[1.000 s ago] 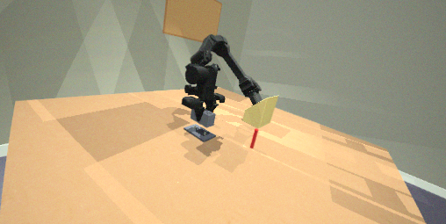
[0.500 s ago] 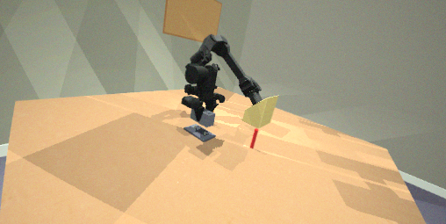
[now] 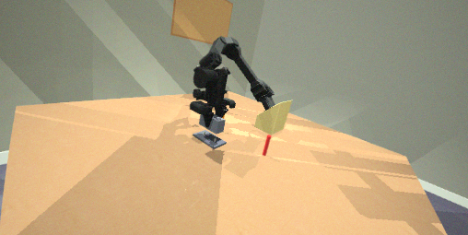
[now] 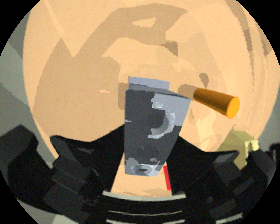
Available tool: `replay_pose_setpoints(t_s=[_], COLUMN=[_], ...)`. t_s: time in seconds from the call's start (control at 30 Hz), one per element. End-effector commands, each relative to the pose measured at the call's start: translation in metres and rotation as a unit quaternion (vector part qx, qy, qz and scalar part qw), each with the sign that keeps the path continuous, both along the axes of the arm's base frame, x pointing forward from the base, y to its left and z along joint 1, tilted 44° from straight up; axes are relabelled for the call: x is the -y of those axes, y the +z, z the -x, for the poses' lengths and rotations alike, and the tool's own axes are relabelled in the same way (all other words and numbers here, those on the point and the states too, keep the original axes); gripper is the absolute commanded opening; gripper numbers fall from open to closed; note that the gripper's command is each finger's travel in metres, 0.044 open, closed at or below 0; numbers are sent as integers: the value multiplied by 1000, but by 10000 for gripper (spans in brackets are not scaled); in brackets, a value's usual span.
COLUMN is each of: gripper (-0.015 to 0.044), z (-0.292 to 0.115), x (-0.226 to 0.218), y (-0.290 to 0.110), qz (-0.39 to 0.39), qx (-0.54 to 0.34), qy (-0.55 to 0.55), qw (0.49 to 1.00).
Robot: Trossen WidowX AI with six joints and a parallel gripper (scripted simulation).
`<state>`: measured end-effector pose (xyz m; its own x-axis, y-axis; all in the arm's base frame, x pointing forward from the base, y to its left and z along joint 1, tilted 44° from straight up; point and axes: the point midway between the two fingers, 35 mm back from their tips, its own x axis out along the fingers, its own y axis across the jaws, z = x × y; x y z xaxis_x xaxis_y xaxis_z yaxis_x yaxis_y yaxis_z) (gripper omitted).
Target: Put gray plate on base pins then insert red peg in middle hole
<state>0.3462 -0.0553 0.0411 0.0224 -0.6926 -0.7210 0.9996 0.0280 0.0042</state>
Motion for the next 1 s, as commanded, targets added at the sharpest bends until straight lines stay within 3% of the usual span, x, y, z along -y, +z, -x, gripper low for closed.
replay_pose_setpoints(t_s=[0.0,0.97], gripper=[0,0], z=[0,0], x=[5,27], y=[-4,-26], qz=[3,4], qx=[-3,-3], qy=[3,3], qw=[1000,1000])
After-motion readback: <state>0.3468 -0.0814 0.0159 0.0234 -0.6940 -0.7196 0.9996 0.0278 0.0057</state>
